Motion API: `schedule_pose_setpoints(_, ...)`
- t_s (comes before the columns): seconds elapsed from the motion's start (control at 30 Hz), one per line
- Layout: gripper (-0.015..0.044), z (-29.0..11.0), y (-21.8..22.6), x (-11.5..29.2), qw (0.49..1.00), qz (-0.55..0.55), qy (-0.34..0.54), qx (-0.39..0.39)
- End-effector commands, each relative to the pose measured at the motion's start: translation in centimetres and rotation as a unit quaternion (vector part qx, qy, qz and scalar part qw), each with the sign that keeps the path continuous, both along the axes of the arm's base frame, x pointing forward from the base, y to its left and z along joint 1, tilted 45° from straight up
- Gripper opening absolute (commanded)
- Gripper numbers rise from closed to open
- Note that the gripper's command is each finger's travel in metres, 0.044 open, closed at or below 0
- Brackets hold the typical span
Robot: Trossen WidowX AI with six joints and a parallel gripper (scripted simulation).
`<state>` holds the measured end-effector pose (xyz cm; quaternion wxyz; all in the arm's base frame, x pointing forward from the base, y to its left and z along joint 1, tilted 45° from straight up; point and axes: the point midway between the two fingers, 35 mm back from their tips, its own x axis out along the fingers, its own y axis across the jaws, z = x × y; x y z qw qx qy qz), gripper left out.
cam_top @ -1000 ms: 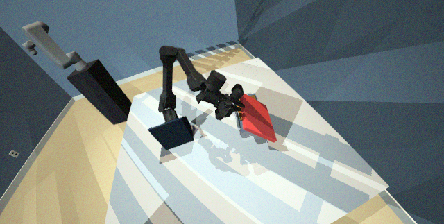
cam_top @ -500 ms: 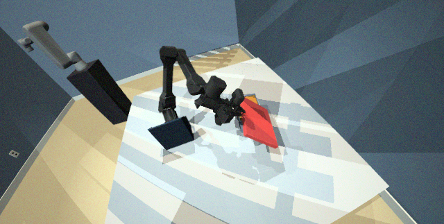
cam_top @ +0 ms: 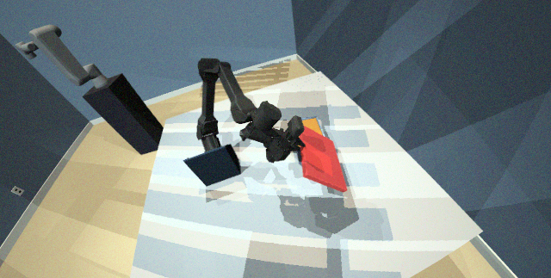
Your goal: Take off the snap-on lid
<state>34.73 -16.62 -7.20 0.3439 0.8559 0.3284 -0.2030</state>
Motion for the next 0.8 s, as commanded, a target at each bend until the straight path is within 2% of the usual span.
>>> schedule_pose_setpoints(0.0,0.0000,-0.3,-0.7,-0.1,1.000,0.001,-0.005,-0.001)
schedule_pose_setpoints(0.77,0.0000,-3.3,-4.1,-1.2,1.000,0.001,-0.005,-0.003)
